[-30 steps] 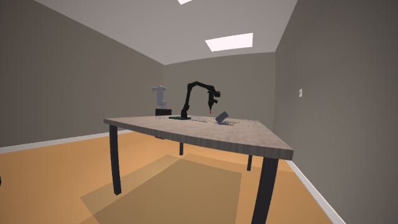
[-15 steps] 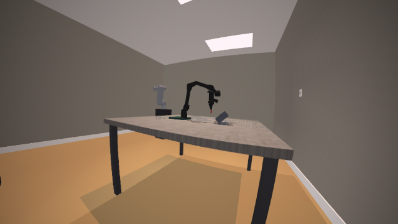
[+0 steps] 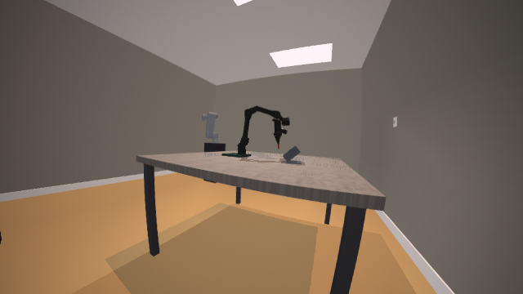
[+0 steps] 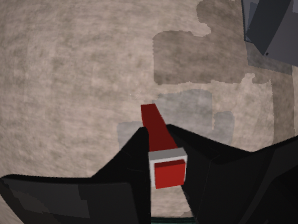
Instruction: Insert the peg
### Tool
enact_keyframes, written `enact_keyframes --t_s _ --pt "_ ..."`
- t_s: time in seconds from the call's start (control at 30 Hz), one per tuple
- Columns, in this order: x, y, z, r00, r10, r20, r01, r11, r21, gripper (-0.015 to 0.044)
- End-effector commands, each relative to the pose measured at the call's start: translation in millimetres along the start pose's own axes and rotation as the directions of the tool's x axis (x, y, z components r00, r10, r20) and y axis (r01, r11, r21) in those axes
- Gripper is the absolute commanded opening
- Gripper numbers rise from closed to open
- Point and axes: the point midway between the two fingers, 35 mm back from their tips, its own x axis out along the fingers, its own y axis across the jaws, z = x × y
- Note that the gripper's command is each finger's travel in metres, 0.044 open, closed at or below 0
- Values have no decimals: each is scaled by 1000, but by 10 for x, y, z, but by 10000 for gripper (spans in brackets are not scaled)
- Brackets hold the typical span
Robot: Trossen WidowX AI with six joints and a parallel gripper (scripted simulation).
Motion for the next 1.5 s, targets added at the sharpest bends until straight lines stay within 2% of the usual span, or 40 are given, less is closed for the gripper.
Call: enact_keyframes --t_s 0.0,1.47 --pt "-12 -48 16 1000 12 19 -12 1000 1 0" --pt "-120 -618 151 980 51 192 -58 998 35 0"
